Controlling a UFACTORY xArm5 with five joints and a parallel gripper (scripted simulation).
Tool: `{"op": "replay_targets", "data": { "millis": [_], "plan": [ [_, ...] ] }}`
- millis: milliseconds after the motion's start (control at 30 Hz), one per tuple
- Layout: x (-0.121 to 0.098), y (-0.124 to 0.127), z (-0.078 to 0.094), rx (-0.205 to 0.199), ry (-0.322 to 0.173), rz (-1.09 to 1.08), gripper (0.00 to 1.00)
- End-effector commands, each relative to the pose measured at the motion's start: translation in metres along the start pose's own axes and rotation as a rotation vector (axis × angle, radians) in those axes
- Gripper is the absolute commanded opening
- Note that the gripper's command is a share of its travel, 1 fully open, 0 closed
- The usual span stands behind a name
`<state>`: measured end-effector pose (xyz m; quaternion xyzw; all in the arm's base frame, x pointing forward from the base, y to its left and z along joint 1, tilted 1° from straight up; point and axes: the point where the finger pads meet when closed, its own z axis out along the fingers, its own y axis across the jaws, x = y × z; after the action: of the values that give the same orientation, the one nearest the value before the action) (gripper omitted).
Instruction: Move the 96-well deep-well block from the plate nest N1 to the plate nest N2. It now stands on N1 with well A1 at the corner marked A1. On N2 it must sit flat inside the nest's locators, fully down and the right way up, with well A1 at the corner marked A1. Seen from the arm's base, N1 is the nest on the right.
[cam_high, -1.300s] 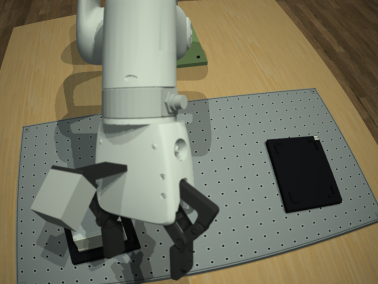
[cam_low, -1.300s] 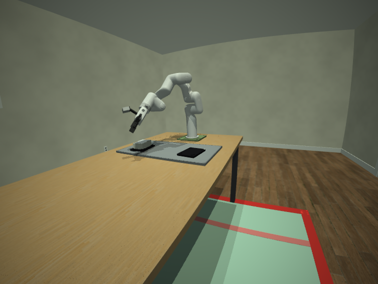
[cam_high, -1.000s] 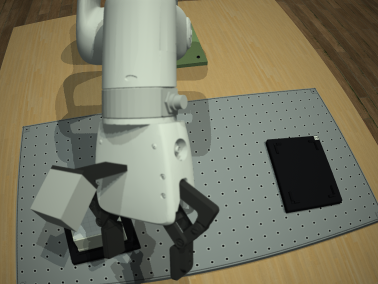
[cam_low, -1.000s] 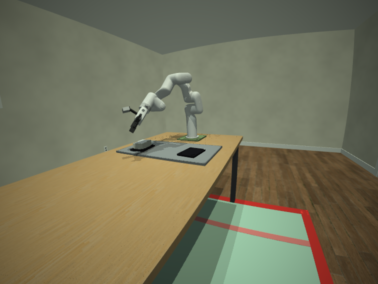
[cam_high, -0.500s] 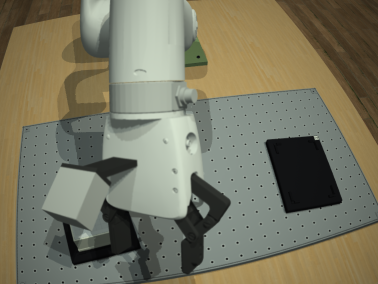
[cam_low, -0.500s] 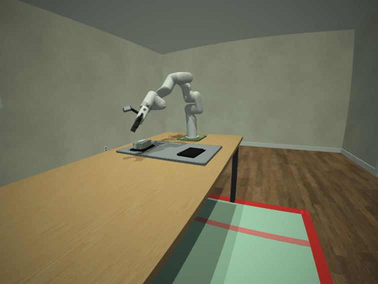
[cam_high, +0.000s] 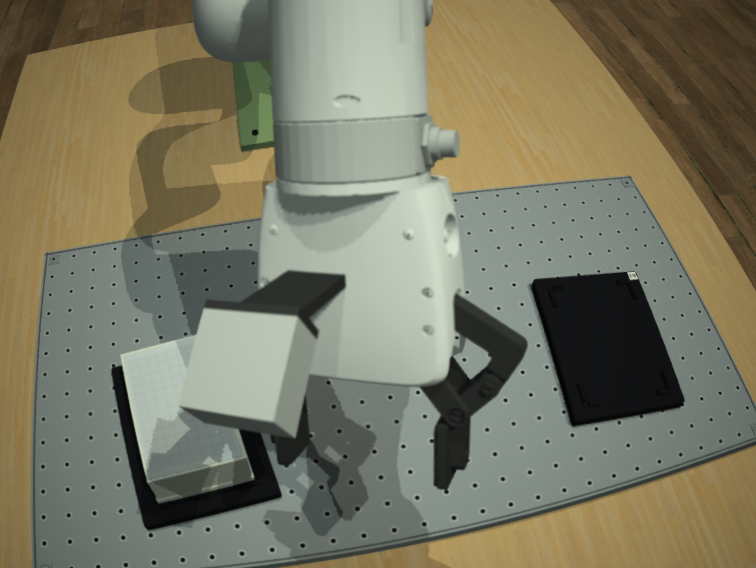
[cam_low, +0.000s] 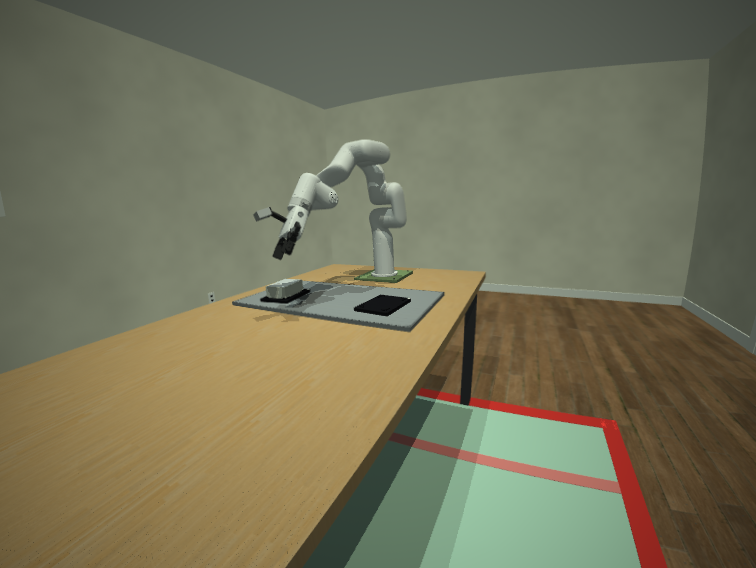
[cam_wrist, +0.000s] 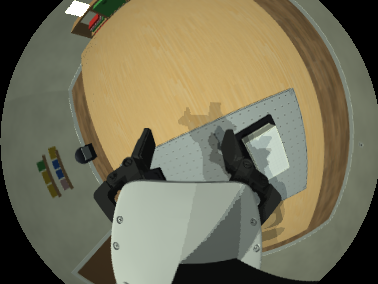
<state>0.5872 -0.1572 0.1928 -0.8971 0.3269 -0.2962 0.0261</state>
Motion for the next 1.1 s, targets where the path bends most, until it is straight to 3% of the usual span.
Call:
{"op": "replay_targets", "data": {
  "millis": [0, 67, 167, 267, 367, 433, 567, 633, 767, 867, 1000, 1067],
  "plan": [
    [-0.012, -0.010, -0.013, -0.010, -0.055, -0.062, 1.00],
    [-0.020, -0.014, -0.018, -0.015, -0.085, -0.094, 1.00],
    [-0.023, -0.015, -0.021, -0.014, -0.086, -0.094, 1.00],
    [-0.034, -0.021, -0.029, -0.024, -0.137, -0.152, 1.00],
    [-0.037, -0.021, -0.032, -0.022, -0.138, -0.151, 1.00],
    [-0.045, -0.025, -0.038, -0.030, -0.181, -0.201, 1.00],
    [-0.052, -0.027, -0.045, -0.029, -0.190, -0.209, 1.00],
    [-0.060, -0.030, -0.051, -0.037, -0.233, -0.259, 1.00],
    [-0.068, -0.031, -0.058, -0.035, -0.242, -0.267, 1.00],
    [-0.079, -0.034, -0.068, -0.042, -0.293, -0.326, 1.00],
    [-0.083, -0.035, -0.073, -0.041, -0.294, -0.325, 1.00],
    [-0.091, -0.036, -0.079, -0.046, -0.338, -0.375, 1.00]
  ]
}}
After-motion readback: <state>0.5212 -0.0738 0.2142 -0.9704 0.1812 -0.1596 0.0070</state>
